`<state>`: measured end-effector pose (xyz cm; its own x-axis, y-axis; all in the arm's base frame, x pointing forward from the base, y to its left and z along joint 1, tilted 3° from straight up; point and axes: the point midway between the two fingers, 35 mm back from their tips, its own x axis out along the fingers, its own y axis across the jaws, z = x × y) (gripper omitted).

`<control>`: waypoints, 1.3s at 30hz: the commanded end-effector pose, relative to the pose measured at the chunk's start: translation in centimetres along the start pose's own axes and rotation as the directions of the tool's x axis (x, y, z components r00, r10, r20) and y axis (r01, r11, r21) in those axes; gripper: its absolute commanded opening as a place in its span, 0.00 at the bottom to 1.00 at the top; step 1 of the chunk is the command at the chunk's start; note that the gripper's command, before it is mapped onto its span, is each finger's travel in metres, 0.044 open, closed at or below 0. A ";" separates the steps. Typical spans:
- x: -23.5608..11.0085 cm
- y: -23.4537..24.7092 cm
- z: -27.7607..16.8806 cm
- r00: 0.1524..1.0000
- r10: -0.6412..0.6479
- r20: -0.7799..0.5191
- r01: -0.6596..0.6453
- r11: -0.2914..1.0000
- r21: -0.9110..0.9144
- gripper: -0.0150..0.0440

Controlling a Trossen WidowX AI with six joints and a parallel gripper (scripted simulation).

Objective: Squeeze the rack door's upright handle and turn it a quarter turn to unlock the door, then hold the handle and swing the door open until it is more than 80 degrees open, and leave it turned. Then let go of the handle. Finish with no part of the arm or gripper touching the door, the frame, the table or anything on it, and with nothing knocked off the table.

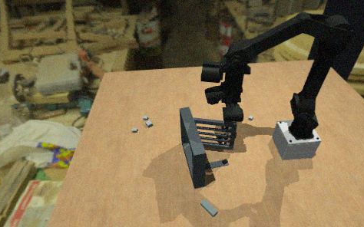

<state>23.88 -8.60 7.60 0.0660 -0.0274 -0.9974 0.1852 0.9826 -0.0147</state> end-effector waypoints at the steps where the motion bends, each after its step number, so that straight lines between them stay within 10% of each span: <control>1: 0.0 -0.3 0.2 1.000 0.007 -0.001 -0.007 0.998 -0.069 0.29; 39: 0.0 -5.1 2.5 1.000 0.003 0.001 -0.003 0.900 -0.436 0.29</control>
<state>25.51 -14.18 7.87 0.0721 -0.0300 -0.9969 -0.2436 0.9687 -0.0468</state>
